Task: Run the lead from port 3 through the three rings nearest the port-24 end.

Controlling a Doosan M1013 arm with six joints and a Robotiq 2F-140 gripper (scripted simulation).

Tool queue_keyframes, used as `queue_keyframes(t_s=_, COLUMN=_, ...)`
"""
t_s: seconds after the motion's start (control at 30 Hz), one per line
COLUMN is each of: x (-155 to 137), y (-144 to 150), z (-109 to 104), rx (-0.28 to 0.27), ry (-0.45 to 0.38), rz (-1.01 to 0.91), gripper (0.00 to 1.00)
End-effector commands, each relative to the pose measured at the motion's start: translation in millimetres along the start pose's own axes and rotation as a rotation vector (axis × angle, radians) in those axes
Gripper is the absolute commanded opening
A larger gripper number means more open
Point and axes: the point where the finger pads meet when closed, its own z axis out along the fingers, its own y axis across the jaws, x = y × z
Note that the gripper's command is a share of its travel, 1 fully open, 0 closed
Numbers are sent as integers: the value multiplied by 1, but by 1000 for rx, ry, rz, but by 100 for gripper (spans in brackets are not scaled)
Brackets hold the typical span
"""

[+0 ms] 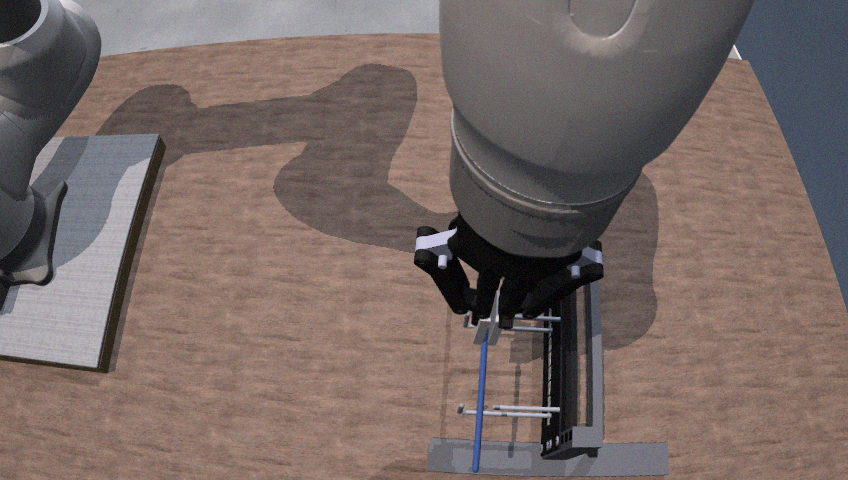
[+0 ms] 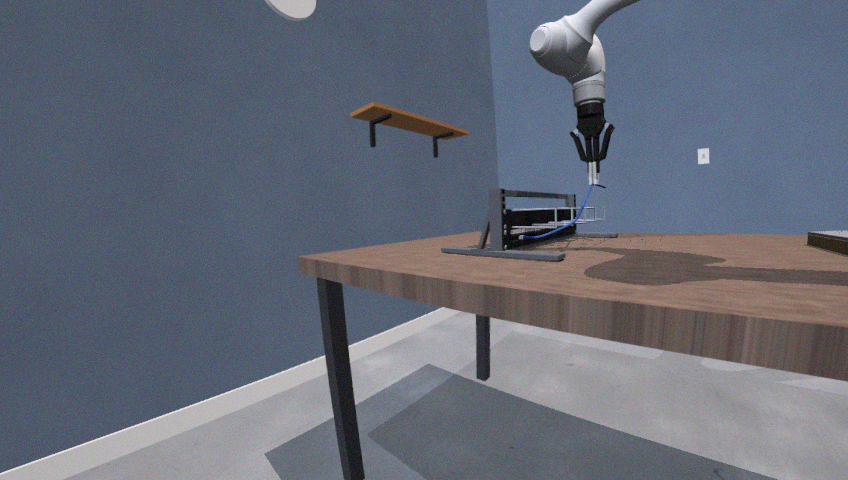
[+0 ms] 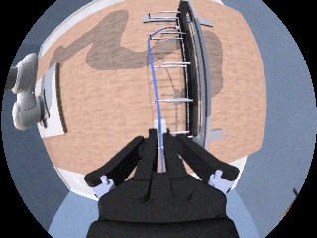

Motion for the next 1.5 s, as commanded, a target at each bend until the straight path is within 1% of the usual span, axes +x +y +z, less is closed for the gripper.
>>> queue_keyframes(t_s=0.0, x=-4, y=2, z=-2, rx=-5, ry=-7, rz=-3, gripper=0)
queue_keyframes(t_s=0.37, x=-8, y=4, z=-3, rx=-5, ry=-6, rz=-7, gripper=0)
queue_keyframes(t_s=1.47, x=-9, y=4, z=-3, rx=-5, ry=-6, rz=-7, gripper=0)
